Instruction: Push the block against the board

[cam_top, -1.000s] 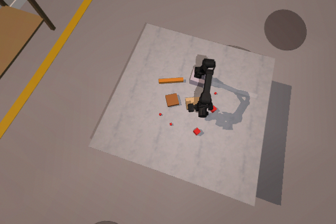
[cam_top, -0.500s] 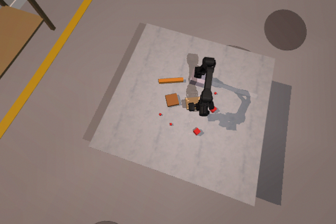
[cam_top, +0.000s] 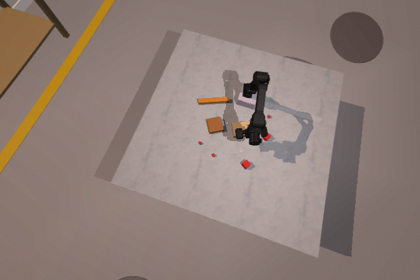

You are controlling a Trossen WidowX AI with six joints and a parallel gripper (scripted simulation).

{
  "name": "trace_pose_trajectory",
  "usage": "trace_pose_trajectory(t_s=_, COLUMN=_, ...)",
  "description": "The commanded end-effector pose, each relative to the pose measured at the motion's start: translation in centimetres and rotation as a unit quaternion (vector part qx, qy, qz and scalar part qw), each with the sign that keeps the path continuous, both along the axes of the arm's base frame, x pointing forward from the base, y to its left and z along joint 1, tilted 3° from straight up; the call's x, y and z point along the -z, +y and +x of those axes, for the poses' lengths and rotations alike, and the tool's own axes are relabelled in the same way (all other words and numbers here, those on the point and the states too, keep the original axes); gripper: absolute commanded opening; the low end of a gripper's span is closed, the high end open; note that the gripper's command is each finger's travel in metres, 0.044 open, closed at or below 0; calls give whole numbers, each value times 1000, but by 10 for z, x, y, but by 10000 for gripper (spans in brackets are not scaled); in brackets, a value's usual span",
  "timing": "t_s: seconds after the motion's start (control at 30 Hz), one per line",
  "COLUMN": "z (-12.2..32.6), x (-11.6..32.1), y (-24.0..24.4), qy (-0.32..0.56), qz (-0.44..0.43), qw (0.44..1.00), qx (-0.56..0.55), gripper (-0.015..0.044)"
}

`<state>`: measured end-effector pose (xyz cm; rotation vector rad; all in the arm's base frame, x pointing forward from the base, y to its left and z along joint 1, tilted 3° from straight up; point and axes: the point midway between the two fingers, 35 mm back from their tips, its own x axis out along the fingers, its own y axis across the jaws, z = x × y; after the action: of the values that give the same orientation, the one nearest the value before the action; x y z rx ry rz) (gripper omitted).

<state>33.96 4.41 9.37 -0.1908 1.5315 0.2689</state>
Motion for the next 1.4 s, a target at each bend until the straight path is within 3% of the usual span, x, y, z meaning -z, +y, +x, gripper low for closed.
trace_pose_trajectory(t_s=0.0, z=0, x=0, y=-1, qy=0, qz=-2, qw=1000, qx=0, gripper=0)
trace_pose_trajectory(t_s=0.17, z=-1, x=3, y=-11, qy=0, qz=-1, qw=1000, qx=-2, gripper=0)
trace_pose_trajectory(t_s=0.33, z=-23, x=24, y=-89, qy=-1, qz=-7, qw=1000, qx=-18, gripper=0)
trace_pose_trajectory(t_s=0.73, z=-147, x=75, y=-219, qy=5, qz=-14, qw=998, qx=-57, gripper=0)
trace_pose_trajectory(t_s=0.97, z=-166, x=84, y=-226, qy=6, qz=-14, qw=998, qx=-61, gripper=0)
trace_pose_trajectory(t_s=1.13, z=-166, x=134, y=-224, qy=6, qz=-14, qw=998, qx=-61, gripper=0)
trace_pose_trajectory(t_s=1.37, z=-165, x=137, y=-224, qy=6, qz=-13, qw=998, qx=-61, gripper=0)
